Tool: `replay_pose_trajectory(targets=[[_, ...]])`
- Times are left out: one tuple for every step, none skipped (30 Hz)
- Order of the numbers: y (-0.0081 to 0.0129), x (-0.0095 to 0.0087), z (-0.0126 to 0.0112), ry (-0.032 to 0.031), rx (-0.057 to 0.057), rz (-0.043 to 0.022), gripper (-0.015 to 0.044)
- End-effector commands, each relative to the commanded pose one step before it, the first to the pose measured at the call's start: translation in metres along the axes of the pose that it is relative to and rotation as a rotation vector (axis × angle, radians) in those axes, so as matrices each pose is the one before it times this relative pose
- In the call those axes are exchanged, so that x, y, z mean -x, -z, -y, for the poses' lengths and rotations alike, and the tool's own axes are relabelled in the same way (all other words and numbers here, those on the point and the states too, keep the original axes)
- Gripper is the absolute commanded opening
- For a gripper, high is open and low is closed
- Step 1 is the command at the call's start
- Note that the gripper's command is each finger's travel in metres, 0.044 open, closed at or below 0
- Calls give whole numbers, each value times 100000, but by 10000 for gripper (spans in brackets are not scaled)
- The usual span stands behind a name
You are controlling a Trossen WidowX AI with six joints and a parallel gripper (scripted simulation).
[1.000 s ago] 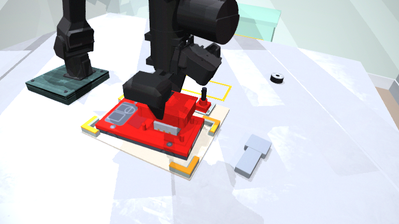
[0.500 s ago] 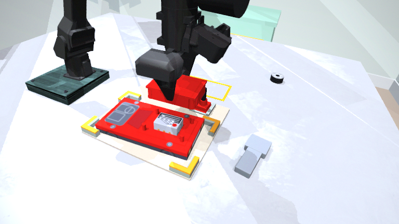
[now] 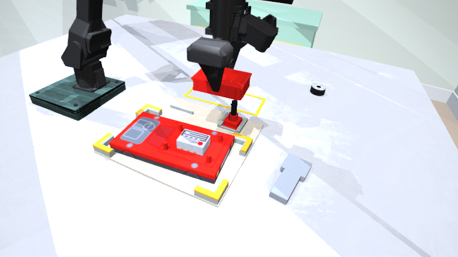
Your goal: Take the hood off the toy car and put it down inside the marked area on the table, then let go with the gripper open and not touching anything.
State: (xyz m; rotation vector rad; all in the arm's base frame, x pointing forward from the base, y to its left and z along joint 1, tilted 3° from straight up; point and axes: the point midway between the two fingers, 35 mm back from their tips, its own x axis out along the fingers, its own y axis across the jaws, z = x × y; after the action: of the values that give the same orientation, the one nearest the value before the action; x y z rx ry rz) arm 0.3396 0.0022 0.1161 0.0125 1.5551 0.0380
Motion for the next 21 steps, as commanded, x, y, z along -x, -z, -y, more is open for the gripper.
replay_pose_trajectory(targets=[[193, 83, -1669, -645, -140, -187, 0], [48, 20, -495, -53, 8, 6, 0], [56, 19, -494, -54, 8, 5, 0], [63, 19, -493, -55, 8, 4, 0], [70, 19, -492, -56, 8, 2, 0], [77, 19, -490, -56, 8, 1, 0], [85, 19, -488, -57, 8, 0, 0], [92, 19, -487, -58, 8, -2, 0], [99, 18, -485, -59, 8, -3, 0], [106, 18, -484, -60, 8, -5, 0], [113, 18, -482, -61, 8, -6, 0], [120, 18, -480, -61, 8, -8, 0], [127, 18, -477, -62, 8, -9, 0], [134, 18, -475, -63, 8, -11, 0], [141, 17, -473, -63, 8, -12, 0], [148, 17, -470, -64, 8, -14, 0], [156, 17, -467, -64, 8, -15, 0], [163, 17, -465, -65, 8, -17, 0], [170, 17, -462, -66, 8, -19, 0], [176, 17, -458, -66, 8, -20, 0], [147, 13, -367, -54, 6, -18, 0]])
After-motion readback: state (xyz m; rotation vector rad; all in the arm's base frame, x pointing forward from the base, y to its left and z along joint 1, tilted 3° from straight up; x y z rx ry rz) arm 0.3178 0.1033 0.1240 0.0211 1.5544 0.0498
